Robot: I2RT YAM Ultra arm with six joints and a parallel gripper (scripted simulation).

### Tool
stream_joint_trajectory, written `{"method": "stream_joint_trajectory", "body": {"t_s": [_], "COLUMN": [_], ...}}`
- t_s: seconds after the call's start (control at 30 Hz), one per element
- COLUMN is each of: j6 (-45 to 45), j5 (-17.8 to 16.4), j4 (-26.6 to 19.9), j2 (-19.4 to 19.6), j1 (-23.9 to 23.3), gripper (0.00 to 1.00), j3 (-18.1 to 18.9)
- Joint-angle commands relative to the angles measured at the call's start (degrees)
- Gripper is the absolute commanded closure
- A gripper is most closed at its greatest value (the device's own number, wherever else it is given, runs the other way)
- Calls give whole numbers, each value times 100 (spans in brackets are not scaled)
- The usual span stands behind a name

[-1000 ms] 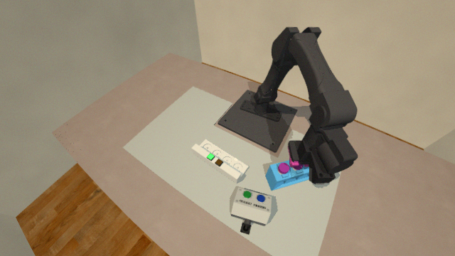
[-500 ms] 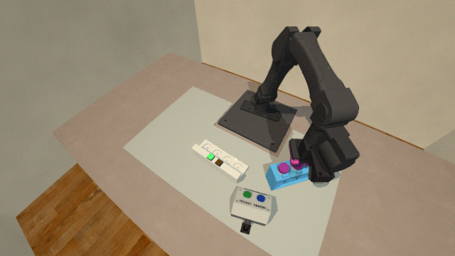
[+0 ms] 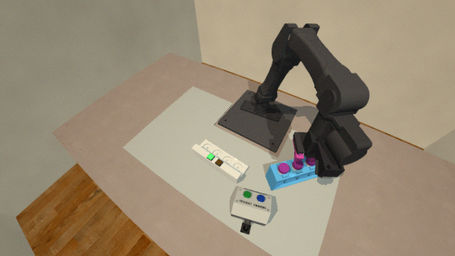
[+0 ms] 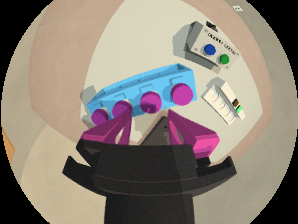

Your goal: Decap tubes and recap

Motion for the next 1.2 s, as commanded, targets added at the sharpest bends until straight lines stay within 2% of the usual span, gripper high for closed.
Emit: {"method": "stream_joint_trajectory", "body": {"t_s": [0.0, 0.1, 0.13, 0.17, 0.33, 0.57, 0.7, 0.9, 1.07, 1.17], "j6": [6, 6, 356, 655, 54, -644, -644, -1103, -1450, -1457], "j5": [-4, -4, -1, 1, 14, 32, 32, 44, 54, 54], "j4": [-157, -157, -173, -195, -330, -640, -640, -219, 23, 24], "j2": [-31, -30, 23, 84, 450, 1112, 1112, 1584, 2095, 2108], "j1": [-5, -5, -133, -259, -860, -1558, -1558, -2017, -2364, -2371], "gripper": [51, 51, 100, 100, 100, 100, 100, 100, 100, 100], "j3": [59, 60, 127, 206, 693, 1651, 1651, 1696, 1962, 1973]}}
